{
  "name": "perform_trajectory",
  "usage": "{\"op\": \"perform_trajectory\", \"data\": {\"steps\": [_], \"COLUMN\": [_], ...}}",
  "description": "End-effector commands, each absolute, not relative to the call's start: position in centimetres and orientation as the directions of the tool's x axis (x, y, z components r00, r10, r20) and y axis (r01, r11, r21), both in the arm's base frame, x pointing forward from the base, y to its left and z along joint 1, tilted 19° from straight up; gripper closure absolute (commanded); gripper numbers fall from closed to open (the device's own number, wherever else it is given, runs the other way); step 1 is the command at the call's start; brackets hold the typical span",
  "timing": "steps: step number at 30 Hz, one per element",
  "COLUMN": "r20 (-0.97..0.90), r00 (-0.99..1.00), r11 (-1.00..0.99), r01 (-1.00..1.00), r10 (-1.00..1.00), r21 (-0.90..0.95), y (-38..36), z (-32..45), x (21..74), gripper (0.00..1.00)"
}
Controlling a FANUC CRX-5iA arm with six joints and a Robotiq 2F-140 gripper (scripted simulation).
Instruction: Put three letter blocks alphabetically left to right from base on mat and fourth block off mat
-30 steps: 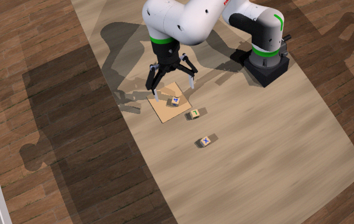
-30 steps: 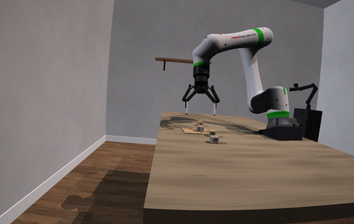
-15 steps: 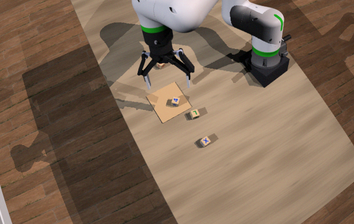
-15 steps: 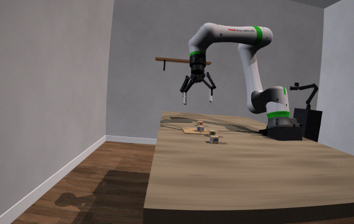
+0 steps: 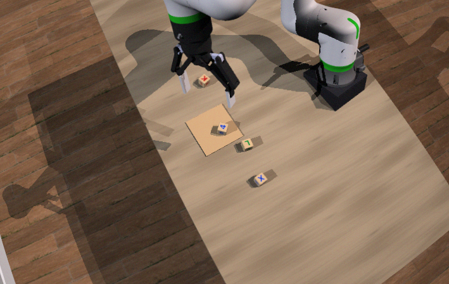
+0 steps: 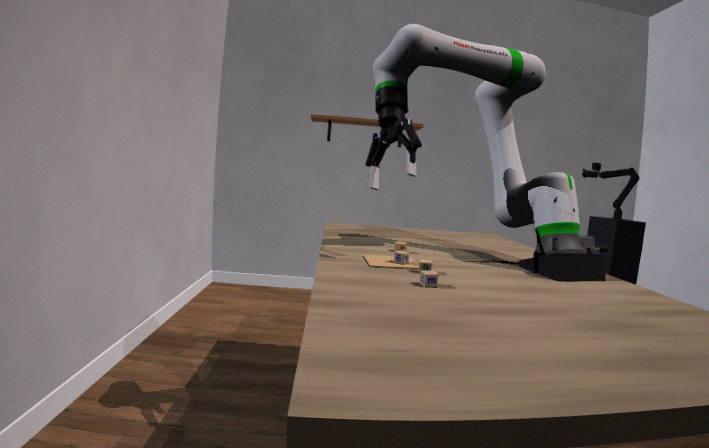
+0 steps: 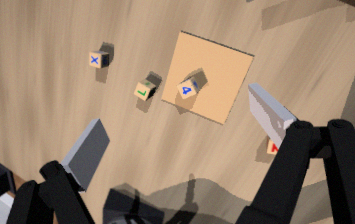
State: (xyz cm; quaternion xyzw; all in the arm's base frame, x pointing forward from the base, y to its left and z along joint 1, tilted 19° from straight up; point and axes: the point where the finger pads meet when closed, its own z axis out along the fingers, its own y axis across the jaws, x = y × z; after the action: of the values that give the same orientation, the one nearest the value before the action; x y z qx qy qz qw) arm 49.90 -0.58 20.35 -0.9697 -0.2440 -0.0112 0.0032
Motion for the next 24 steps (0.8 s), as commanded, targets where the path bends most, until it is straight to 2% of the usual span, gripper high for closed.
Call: {"op": "perform_trajectory", "data": {"steps": [1, 12, 14, 16, 20, 24], "r20": [0.012, 0.000, 0.000, 0.005, 0.005, 0.008], "r00": [0.938, 1.000, 1.000, 0.987, 0.989, 0.970], "r11": [-0.938, -1.000, -1.000, -0.987, -0.989, -0.970], "r01": [0.347, 0.001, 0.001, 0.162, 0.148, 0.242], "r10": [0.347, 0.001, 0.001, 0.162, 0.148, 0.242], "r21": [-0.001, 0.000, 0.000, -0.003, -0.003, -0.004], "y": [-0.4, 0.0, 0.0, -2.4, -2.3, -3.6], "z": [22.2, 27.2, 27.2, 25.6, 25.7, 24.8], "x": [50.1, 50.0, 50.0, 49.8, 49.8, 49.7], "gripper": [0.00, 0.00, 0.00, 0.00, 0.00, 0.00]}}
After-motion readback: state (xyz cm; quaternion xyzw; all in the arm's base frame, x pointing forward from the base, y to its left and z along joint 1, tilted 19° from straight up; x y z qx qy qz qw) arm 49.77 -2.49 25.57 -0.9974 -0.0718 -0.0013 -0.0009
